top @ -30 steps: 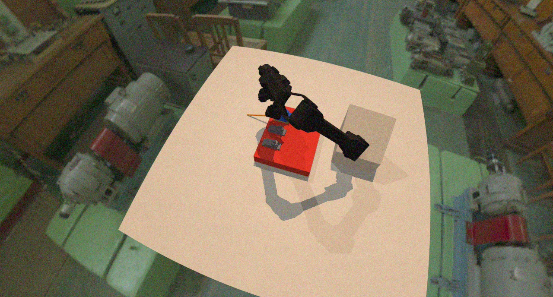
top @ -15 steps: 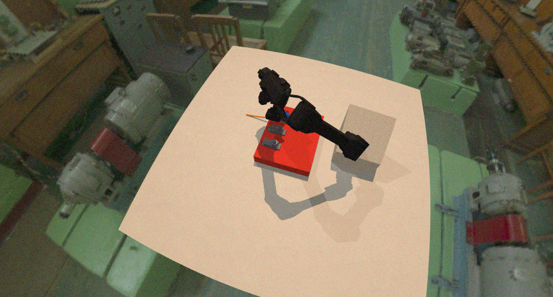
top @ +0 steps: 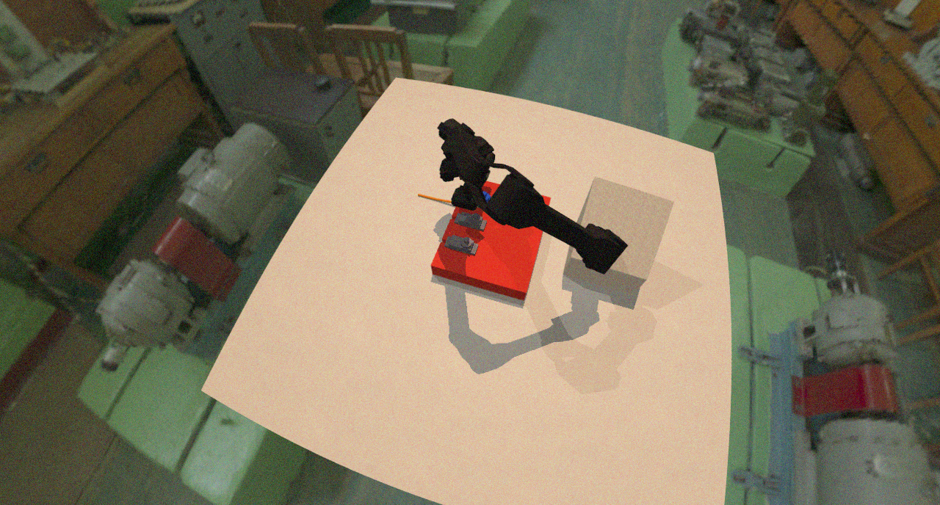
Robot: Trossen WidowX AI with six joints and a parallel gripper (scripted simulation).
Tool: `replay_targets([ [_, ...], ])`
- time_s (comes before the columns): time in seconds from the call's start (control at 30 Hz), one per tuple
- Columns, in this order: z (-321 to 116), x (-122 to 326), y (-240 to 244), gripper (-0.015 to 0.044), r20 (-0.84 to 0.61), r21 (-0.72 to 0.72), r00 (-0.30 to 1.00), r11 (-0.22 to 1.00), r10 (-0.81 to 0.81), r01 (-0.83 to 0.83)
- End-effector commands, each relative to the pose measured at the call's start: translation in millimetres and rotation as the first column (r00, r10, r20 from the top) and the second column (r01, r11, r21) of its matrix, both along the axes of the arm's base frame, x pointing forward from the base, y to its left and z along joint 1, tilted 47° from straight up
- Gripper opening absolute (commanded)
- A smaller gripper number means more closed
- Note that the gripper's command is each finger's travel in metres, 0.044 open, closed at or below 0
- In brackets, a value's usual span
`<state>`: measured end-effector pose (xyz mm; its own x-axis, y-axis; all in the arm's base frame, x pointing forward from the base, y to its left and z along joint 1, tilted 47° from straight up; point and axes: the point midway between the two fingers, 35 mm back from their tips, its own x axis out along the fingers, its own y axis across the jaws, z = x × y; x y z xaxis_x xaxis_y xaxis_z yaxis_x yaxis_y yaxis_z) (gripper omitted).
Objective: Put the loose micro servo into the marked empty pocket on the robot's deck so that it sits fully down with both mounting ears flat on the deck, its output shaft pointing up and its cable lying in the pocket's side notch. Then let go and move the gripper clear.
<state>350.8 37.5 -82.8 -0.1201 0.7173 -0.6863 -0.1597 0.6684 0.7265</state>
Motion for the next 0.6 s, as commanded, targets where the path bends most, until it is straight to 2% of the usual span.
replay_targets([
  [0.0,0.0,-0.1,-0.1,0.0131,0.0,0.002,1.0,1.0,-0.004,0.004],
  [0.07,-0.1,-0.2,-0.1,0.0184,0.0,0.002,1.0,1.0,-0.004,0.004],
  [0.27,22.8,1.6,-22.3,0.0187,0.0,0.0,1.0,1.0,-0.004,0.004],
  [0.43,25.8,0.5,-24.0,0.0187,0.0,0.0,1.0,1.0,-0.004,0.004],
  [0.57,29.9,-13.0,-38.1,0.0292,-0.004,-0.009,1.0,1.0,-0.016,0.016],
])
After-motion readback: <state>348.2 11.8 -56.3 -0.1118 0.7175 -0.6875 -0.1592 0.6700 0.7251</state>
